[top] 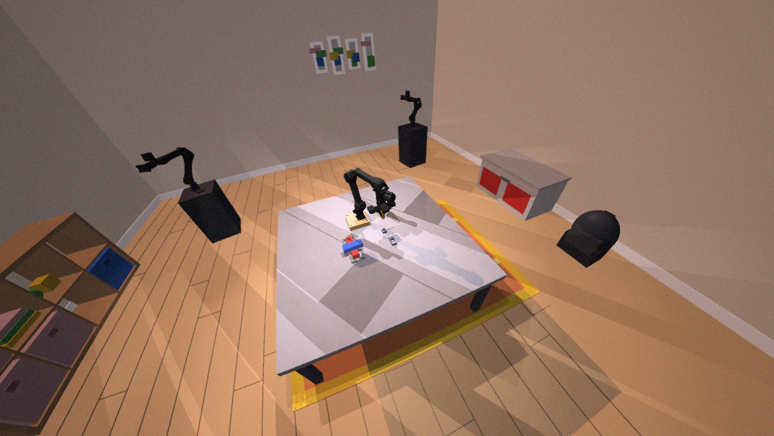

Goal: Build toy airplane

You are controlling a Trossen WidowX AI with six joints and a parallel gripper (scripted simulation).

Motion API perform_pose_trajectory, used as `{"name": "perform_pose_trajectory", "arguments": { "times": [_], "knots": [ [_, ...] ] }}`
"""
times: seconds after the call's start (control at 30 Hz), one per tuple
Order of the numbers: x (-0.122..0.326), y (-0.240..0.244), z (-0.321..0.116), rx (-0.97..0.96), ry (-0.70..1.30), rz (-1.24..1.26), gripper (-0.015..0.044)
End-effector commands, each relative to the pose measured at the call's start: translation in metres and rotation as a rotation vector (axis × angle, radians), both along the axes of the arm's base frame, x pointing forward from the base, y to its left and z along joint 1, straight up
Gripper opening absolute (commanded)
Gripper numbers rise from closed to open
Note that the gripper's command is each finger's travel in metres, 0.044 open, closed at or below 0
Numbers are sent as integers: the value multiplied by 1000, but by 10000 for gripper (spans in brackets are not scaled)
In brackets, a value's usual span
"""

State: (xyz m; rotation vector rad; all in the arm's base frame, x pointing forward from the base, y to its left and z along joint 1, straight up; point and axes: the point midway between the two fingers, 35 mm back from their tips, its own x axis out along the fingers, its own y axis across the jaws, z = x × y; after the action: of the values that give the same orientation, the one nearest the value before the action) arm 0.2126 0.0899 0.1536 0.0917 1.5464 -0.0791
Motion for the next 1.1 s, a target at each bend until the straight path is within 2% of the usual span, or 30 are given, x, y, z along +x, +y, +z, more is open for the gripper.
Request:
{"name": "perform_pose_trajectory", "arguments": {
  "times": [0.0, 1.07],
  "knots": [
    [2, -6, 2, 2, 1, 0, 0],
    [28, -100, -17, -8, -1, 1, 0]
  ]
}}
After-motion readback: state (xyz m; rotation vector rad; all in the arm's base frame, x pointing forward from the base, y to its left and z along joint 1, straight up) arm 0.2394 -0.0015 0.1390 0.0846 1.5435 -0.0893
